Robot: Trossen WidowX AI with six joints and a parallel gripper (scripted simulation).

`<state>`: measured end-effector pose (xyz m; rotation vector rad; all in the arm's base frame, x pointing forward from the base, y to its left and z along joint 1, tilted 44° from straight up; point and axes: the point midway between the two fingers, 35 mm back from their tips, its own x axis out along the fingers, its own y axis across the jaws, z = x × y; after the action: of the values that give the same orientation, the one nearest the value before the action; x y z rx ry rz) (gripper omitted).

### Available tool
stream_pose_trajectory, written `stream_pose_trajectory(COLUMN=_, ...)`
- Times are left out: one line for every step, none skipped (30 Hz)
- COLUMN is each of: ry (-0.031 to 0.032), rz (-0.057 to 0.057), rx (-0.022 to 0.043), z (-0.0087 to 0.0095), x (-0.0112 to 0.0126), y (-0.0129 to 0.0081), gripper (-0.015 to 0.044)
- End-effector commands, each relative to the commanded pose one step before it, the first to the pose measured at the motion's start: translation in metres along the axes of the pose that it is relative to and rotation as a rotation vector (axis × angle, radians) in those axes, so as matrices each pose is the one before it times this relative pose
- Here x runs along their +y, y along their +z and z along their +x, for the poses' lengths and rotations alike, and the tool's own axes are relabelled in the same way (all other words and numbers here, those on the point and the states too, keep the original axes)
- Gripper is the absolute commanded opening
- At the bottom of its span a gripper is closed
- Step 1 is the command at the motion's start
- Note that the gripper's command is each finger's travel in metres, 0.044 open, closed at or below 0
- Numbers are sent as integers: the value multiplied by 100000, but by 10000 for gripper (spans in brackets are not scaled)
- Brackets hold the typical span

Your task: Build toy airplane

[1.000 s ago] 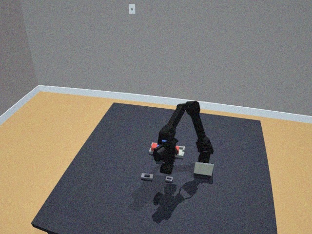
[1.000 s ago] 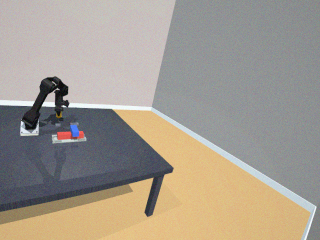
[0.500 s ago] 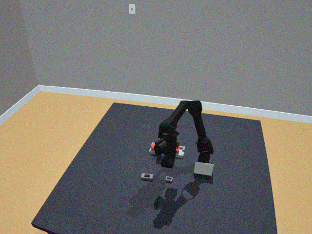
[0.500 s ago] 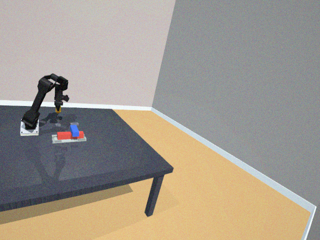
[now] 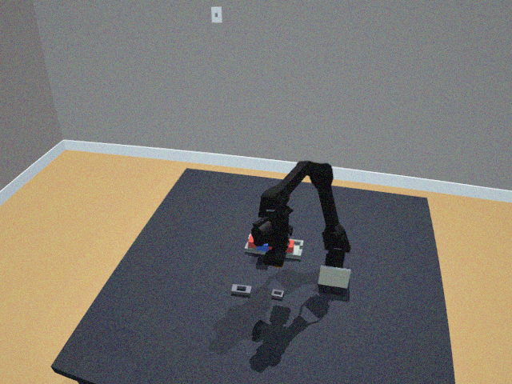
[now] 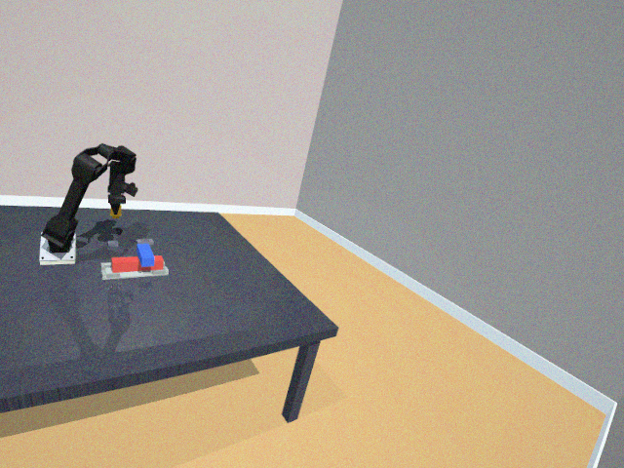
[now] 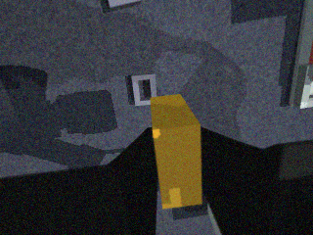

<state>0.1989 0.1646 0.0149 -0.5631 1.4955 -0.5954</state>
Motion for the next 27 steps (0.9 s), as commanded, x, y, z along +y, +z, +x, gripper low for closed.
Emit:
stream_pose_trajectory(ry=712, rz=-348, rx=-449, z=-103, x=-1290, y=584, gripper=0)
stream_pose_trajectory(ry=129, rz=-100, rx=-10, z=18, x=-307, y=135, gripper=0)
stream_pose_trajectory(ry=124, rz=-98, rx=-12, z=20, x=-308, y=131, gripper=0)
stream_pose_trajectory(ry=119, rz=-95, rx=-13, z=22, x=-309, y=127, gripper=0)
stream_pose_trajectory(ry=114, rz=-93, rx=-14, z=23, x=-310, y=123, gripper=0)
stream_pose_trajectory(ry=109, rz=-91, rx=-16, z=25, x=-311, y=120, gripper=0)
stream_pose_trajectory(ry=104, rz=-89, rx=-17, z=27, x=-312, y=116, gripper=0)
stream_pose_trajectory(ry=99, rz=-87, rx=-18, z=29, x=-313, y=112, gripper=0)
stream_pose_trajectory(ry=94, rz=-85, rx=-19, z=30, x=-313, y=108, gripper=0)
stream_pose_trajectory(ry=90, rz=-84, rx=-20, z=33, x=-319, y=105, gripper=0)
stream_pose_trajectory(ry=85, rz=-82, rx=-21, z=34, x=-320, y=101, gripper=0)
stream_pose_trajectory(ry=80, rz=-79, rx=-22, z=36, x=-320, y=97, gripper=0)
stream_pose_trajectory(ry=75, rz=-77, rx=-23, z=38, x=-321, y=93, gripper=0)
stream_pose_trajectory(ry=70, rz=-75, rx=-24, z=39, x=-321, y=89, gripper=0)
stream_pose_trajectory(ry=64, rz=-73, rx=-24, z=41, x=-322, y=84, gripper=0)
stream_pose_trajectory(ry=59, rz=-71, rx=-25, z=42, x=-322, y=80, gripper=0)
stream_pose_trajectory(ry=54, rz=-70, rx=-25, z=44, x=-322, y=76, gripper=0)
stream_pose_trajectory(ry=49, rz=-68, rx=-25, z=45, x=-323, y=72, gripper=0)
stream_pose_trajectory(ry=43, rz=-66, rx=-25, z=47, x=-323, y=68, gripper=0)
stream_pose_trajectory(ry=38, rz=-64, rx=-26, z=48, x=-323, y=63, gripper=0)
stream_pose_trajectory(ry=32, rz=-62, rx=-26, z=50, x=-323, y=59, gripper=0)
stream_pose_trajectory(ry=27, rz=-60, rx=-26, z=51, x=-323, y=55, gripper=0)
stream_pose_trajectory(ry=22, rz=-59, rx=-26, z=53, x=-323, y=51, gripper=0)
stream_pose_trajectory(ry=16, rz=-57, rx=-25, z=54, x=-323, y=46, gripper=0)
stream_pose_trajectory(ry=11, rz=-55, rx=-25, z=56, x=-323, y=42, gripper=0)
stream_pose_trajectory(ry=6, rz=-54, rx=-25, z=57, x=-322, y=38, gripper=0)
stream_pose_trajectory(ry=0, rz=-52, rx=-24, z=58, x=-322, y=34, gripper=0)
